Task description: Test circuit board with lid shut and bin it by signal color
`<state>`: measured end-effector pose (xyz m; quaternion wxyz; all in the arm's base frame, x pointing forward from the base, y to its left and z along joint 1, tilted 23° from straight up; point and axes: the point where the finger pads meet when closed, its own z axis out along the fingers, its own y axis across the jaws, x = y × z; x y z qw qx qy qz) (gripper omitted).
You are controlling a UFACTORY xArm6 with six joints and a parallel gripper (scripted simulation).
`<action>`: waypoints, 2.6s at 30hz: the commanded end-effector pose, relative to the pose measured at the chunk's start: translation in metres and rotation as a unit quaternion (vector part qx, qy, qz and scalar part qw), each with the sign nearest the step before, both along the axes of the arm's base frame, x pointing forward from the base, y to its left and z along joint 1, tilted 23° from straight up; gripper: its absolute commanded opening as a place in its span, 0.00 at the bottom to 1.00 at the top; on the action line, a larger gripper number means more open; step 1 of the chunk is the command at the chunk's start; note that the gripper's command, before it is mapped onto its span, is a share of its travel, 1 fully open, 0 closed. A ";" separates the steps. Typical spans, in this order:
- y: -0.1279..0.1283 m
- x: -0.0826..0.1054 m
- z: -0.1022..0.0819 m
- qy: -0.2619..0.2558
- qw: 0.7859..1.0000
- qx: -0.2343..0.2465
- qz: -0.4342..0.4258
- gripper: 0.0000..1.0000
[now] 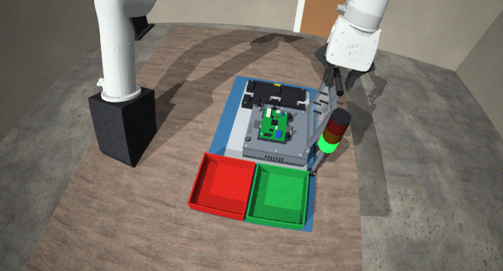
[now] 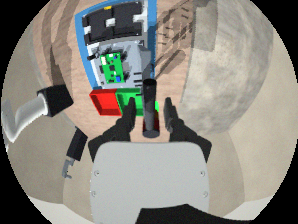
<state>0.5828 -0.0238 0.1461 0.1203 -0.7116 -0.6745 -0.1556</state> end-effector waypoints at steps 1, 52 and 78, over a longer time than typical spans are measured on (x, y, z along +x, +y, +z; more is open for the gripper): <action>-0.001 0.001 0.002 -0.002 1.000 0.000 -0.001 0.51; -0.022 -0.003 0.054 -0.002 1.000 0.000 -0.001 1.00; -0.017 -0.084 0.051 -0.002 1.000 0.000 -0.001 1.00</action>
